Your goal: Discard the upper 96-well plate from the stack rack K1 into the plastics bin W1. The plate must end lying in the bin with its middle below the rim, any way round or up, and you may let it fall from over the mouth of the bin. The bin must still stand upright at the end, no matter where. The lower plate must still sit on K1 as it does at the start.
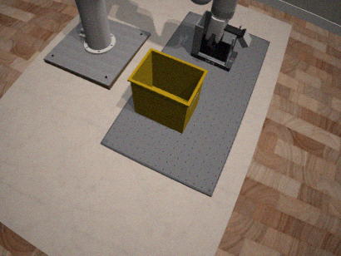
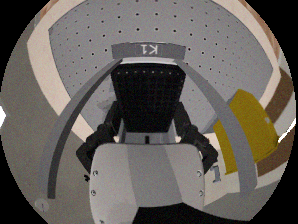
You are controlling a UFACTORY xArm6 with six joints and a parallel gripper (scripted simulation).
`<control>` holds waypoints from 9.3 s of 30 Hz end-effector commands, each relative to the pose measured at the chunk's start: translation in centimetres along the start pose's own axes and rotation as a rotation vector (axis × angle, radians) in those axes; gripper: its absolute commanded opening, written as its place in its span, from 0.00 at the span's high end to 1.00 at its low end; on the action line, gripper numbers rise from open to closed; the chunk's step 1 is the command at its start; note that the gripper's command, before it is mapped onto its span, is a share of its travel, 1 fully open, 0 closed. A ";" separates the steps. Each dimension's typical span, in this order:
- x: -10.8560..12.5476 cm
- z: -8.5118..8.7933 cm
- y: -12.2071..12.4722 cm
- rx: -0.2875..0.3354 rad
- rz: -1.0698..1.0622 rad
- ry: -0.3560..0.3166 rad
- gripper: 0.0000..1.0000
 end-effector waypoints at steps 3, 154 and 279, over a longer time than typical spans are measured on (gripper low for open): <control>-0.1 0.1 0.0 -0.001 0.000 0.004 1.00; -0.1 17.7 0.0 -0.001 0.000 0.005 1.00; 4.0 19.1 26.3 0.001 0.019 0.004 1.00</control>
Point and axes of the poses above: the point where the finger pads meet when closed, its own z axis back along the fingers, its own y axis across the jaws, x = y × z, the point moved 6 cm from there along z, back along the fingers, and after that the axes turned 1 degree about z, right-handed, at the moved point
